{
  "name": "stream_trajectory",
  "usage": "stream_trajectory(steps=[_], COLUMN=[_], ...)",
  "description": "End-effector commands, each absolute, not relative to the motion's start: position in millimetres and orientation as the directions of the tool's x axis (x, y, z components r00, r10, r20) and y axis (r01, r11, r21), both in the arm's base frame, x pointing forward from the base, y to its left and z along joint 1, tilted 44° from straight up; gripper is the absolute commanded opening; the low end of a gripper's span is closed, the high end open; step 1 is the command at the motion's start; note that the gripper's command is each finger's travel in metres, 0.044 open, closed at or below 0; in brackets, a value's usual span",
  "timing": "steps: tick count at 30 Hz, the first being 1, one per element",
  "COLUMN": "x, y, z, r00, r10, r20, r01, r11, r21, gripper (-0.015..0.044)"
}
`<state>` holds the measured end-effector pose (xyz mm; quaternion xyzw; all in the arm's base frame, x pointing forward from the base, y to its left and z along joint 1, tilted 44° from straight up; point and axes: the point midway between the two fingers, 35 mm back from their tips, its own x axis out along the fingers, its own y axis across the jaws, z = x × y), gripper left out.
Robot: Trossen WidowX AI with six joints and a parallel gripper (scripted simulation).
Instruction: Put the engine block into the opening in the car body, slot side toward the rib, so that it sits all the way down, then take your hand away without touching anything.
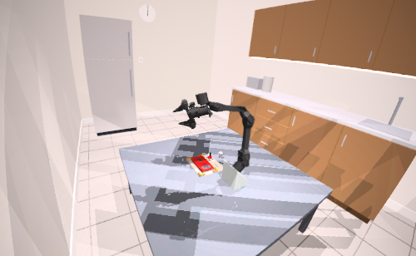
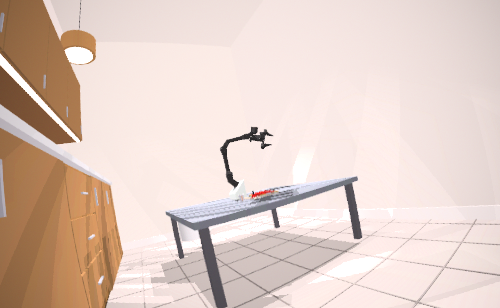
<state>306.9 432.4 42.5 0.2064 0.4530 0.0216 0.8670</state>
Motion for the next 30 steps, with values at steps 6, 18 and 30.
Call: stream_trajectory(steps=[6,18,30], x=[374.1,424.0,411.4], y=[328.8,169.0,16.2], z=[45.3,54.8,64.5], r00=[0.602,0.503,0.282], r10=[-0.011,-0.319,-0.549], r20=[-0.798,-0.804,-0.786], r01=[0.411,0.728,0.934], r11=[0.861,0.657,0.345], r21=[0.299,0.195,0.094], gripper=[0.0440,0.0440,0.0440])
